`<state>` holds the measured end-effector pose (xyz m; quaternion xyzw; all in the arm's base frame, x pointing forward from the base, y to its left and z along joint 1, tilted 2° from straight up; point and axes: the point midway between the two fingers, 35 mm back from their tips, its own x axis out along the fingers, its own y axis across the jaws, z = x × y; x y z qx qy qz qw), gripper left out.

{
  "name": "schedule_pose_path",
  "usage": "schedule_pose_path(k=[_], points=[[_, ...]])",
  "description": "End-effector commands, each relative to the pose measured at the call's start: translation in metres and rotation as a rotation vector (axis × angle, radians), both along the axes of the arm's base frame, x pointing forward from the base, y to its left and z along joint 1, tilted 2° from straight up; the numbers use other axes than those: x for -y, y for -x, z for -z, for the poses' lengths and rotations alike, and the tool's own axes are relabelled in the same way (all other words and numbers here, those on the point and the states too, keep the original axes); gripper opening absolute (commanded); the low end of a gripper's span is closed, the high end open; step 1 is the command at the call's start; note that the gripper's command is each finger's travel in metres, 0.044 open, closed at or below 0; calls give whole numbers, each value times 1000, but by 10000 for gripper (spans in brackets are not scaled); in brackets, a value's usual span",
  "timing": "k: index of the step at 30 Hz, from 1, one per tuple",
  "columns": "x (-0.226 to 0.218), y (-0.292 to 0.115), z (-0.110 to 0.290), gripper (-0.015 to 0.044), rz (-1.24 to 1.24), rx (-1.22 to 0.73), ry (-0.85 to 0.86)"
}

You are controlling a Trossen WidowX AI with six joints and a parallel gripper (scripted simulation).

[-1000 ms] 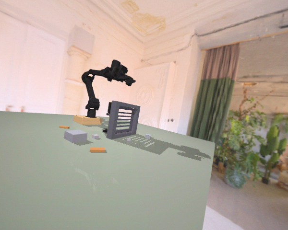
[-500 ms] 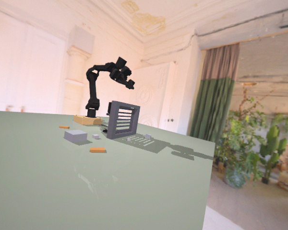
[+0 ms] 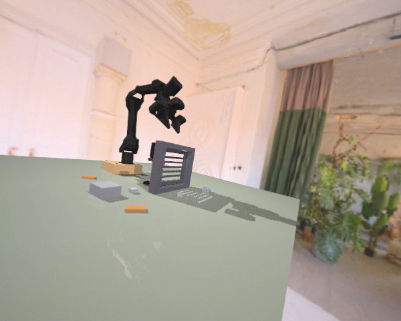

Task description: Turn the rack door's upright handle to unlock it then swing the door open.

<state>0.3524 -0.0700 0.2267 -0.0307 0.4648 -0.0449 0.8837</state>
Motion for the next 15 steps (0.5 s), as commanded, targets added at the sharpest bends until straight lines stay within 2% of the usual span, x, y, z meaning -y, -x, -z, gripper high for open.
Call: schedule_pose_path(k=[1,15], points=[[8,4,8,295,7,-108,-5],[26,30,28,295,16,-468,-73]])
